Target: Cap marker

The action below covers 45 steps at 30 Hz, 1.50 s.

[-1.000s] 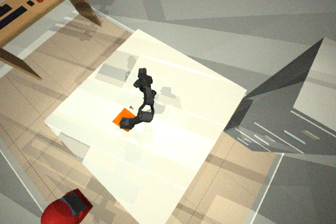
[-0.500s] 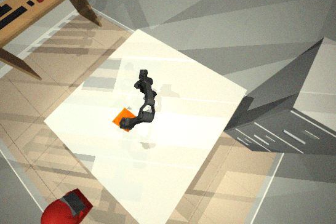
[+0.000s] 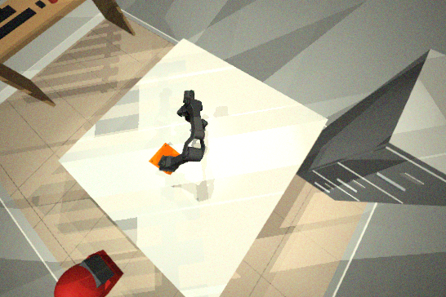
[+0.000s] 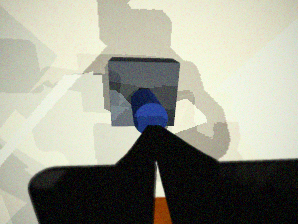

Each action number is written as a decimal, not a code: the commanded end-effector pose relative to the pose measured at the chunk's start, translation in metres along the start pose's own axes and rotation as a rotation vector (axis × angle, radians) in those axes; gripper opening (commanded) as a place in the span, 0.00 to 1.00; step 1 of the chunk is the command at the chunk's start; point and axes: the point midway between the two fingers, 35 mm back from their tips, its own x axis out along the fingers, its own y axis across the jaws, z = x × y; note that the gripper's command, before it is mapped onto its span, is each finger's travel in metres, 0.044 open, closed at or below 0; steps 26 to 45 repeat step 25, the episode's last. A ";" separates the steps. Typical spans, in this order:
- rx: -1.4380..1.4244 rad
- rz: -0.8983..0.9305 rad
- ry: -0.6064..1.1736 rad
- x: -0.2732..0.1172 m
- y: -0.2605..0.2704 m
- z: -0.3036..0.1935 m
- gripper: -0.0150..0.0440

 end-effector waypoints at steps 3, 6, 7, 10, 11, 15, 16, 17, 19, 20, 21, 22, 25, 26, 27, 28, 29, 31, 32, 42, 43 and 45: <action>0.006 0.008 -0.013 -0.068 0.002 0.000 0.25; 0.006 0.008 -0.013 -0.070 0.001 -0.001 0.25; 0.006 0.008 -0.013 -0.070 0.001 -0.001 0.25; 0.006 0.008 -0.013 -0.070 0.001 -0.001 0.34; 0.006 0.008 -0.013 -0.070 0.001 -0.001 0.39; 0.006 0.008 -0.013 -0.070 0.001 -0.001 0.57; 0.006 0.008 -0.013 -0.070 0.001 -0.001 0.61; 0.006 0.008 -0.013 -0.070 0.001 -0.001 0.65; 0.006 0.008 -0.013 -0.070 0.001 -0.001 0.74; 0.006 0.008 -0.013 -0.070 0.001 -0.001 0.79; 0.006 0.008 -0.013 -0.070 0.001 -0.001 0.83; 0.006 0.008 -0.013 -0.070 0.001 -0.001 0.88; 0.006 0.008 -0.013 -0.070 0.001 -0.001 1.00; 0.006 0.008 -0.013 -0.070 0.001 -0.001 1.00; 0.006 0.008 -0.013 -0.070 0.001 -0.001 1.00; 0.006 0.008 -0.013 -0.070 0.001 -0.001 1.00; 0.006 0.008 -0.013 -0.070 0.001 -0.001 1.00; 0.006 0.008 -0.013 -0.070 0.001 -0.001 1.00; 0.006 0.008 -0.013 -0.070 0.001 -0.001 1.00; 0.006 0.008 -0.013 -0.070 0.001 -0.001 1.00; 0.006 0.008 -0.013 -0.070 0.001 -0.001 1.00; 0.006 0.008 -0.013 -0.070 0.001 -0.001 1.00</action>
